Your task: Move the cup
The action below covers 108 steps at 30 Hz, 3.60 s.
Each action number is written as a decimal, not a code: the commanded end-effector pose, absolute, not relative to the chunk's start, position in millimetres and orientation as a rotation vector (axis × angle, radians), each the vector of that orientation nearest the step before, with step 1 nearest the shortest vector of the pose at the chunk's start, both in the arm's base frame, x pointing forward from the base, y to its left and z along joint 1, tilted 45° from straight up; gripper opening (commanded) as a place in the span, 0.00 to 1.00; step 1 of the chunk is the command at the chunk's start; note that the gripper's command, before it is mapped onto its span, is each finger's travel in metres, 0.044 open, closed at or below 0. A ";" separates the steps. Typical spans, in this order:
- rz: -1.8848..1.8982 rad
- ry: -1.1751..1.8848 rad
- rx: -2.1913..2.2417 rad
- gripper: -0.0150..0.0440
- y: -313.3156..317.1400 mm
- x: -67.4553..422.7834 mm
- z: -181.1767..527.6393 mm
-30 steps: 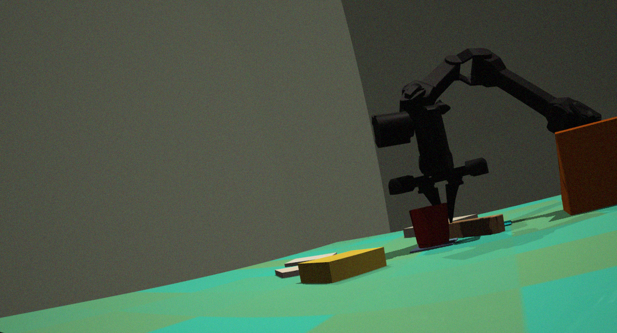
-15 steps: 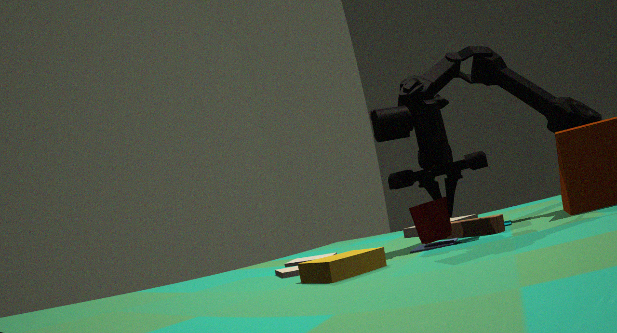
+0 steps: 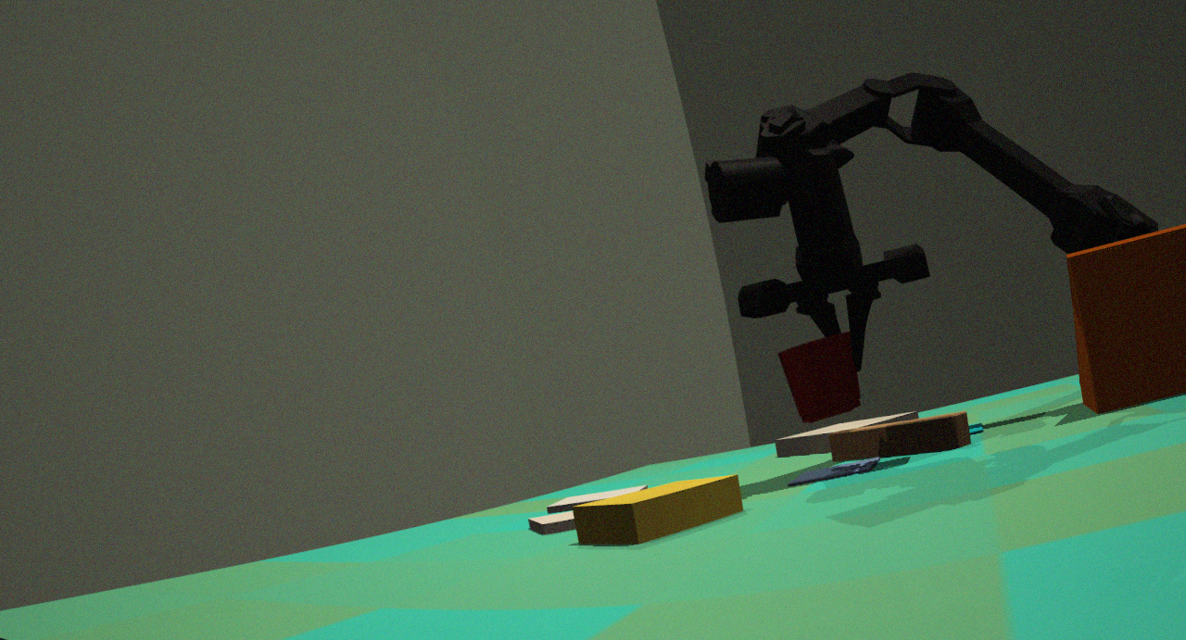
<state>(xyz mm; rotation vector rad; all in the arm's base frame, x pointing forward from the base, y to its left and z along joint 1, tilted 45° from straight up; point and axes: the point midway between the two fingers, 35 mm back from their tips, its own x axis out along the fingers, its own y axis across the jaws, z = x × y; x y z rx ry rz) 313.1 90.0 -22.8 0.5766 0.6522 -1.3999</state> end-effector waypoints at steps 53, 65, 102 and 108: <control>-1.403 0.652 0.579 0.25 55.0 275.8 11.0; -1.403 0.653 0.578 0.25 42.8 262.8 23.0; -1.405 0.653 0.573 0.25 5.9 224.0 59.7; -1.405 0.653 0.573 0.25 0.2 217.8 65.2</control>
